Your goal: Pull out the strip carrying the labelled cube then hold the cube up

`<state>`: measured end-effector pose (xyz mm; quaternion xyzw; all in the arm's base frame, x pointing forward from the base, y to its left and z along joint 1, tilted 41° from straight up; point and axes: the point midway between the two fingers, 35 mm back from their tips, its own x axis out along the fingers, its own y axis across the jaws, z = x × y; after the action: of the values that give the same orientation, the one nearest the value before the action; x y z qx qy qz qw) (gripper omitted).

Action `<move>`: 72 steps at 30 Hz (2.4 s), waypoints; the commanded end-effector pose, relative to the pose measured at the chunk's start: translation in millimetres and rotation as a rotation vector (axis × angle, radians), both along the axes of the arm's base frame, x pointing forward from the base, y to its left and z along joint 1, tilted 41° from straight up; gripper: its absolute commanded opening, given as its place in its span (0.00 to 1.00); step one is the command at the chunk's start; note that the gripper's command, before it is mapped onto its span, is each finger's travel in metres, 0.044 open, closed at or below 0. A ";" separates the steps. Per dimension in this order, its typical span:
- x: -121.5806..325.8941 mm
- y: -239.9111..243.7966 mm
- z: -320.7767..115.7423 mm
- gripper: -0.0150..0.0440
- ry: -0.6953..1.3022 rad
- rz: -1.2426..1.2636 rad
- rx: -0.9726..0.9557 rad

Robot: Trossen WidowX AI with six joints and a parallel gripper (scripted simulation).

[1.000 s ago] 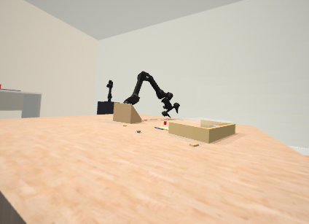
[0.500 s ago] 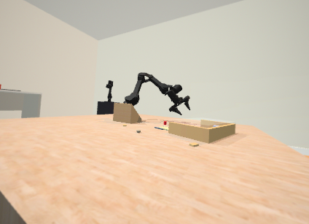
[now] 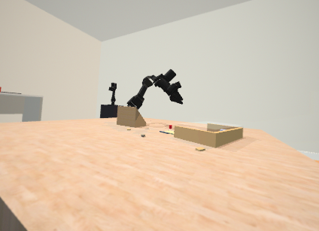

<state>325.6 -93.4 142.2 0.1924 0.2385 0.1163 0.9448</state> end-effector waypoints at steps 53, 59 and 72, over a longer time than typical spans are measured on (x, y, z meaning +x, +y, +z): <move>4.9 -21.0 -145.0 0.25 1.022 0.043 0.440; 7.1 -15.1 -152.9 0.25 1.022 0.043 0.440; 11.0 -2.1 -169.6 0.25 1.021 0.043 0.441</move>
<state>336.2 -99.3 -23.6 0.4094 0.6398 0.0749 0.6461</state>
